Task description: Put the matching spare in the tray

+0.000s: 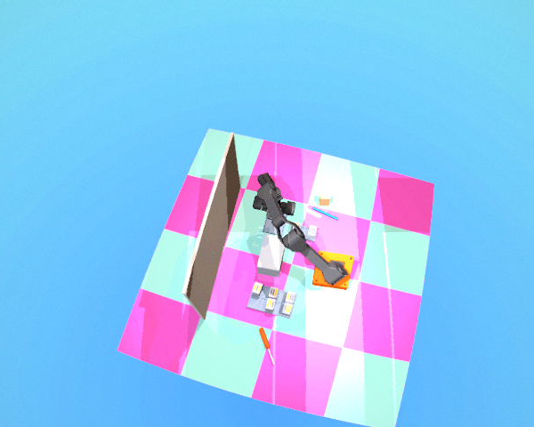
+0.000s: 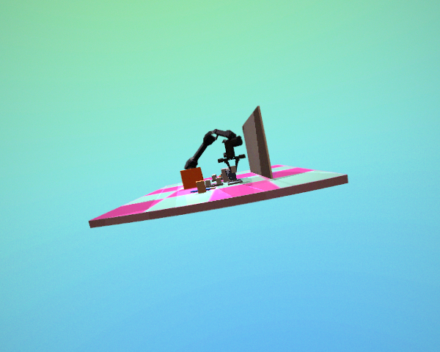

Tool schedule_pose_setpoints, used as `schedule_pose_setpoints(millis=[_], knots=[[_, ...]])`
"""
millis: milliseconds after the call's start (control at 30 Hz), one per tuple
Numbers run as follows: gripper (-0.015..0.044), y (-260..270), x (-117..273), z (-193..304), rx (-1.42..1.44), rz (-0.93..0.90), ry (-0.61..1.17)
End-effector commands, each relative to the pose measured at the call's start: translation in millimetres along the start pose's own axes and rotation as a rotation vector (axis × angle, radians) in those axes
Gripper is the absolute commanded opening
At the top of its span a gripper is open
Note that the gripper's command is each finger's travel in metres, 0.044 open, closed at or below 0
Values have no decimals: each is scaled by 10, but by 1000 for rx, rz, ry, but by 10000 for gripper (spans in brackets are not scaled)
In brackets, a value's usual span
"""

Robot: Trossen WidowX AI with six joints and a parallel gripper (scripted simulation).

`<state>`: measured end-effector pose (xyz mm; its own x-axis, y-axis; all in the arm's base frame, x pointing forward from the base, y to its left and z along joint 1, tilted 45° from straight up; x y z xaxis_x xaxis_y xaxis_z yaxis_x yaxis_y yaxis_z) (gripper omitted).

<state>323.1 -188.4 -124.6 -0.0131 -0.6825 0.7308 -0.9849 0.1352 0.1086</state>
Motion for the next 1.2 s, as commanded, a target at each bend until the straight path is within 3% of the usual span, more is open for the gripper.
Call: schedule_pose_setpoints(millis=[0,1167], knots=[[0,2,-35,0,-6,4,-5],[0,29,-320,-19,-6,4,-8]])
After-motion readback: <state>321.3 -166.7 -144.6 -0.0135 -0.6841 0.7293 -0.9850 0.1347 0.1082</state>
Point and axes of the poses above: the point midway between the two fingers, 35 mm back from their tips, its own x axis back along the fingers, its own y axis across the jaws, z = x × y, the point moved 2 cm from there along x, back along the fingers, and after that the axes turned 9 degrees about -x, right-handed, at the moved point
